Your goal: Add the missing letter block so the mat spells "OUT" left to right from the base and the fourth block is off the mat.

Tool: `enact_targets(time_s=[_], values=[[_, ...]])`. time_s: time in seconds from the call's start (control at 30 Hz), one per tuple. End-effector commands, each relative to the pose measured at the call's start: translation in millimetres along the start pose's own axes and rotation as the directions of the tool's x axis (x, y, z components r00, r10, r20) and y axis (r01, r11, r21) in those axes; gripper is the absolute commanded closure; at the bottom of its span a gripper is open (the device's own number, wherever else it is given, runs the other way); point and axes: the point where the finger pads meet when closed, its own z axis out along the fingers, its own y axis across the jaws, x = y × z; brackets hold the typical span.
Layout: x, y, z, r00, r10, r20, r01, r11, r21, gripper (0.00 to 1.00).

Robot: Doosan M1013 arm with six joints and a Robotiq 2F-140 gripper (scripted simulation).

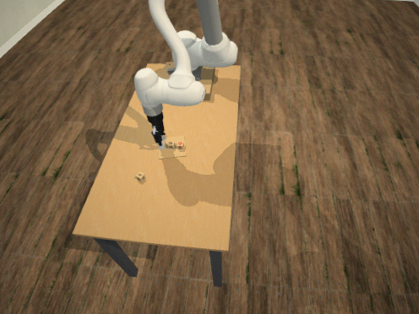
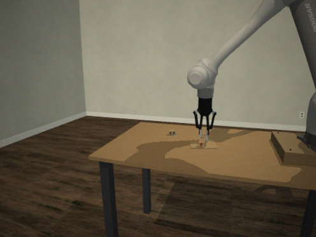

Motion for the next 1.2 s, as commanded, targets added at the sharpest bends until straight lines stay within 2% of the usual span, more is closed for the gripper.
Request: enact_targets(time_s=[0.0, 0.53, 0.97, 1.17], values=[[0.0, 0.0, -0.1, 1.0, 0.0, 0.0, 0.0, 1.0, 0.0, 0.84], [0.0, 0.0, -0.1, 1.0, 0.0, 0.0, 0.0, 1.0, 0.0, 0.84], [0.0, 0.0, -0.1, 1.0, 0.0, 0.0, 0.0, 1.0, 0.0, 0.72], [0.0, 0.0, -0.1, 1.0, 0.0, 0.0, 0.0, 1.0, 0.0, 0.72]])
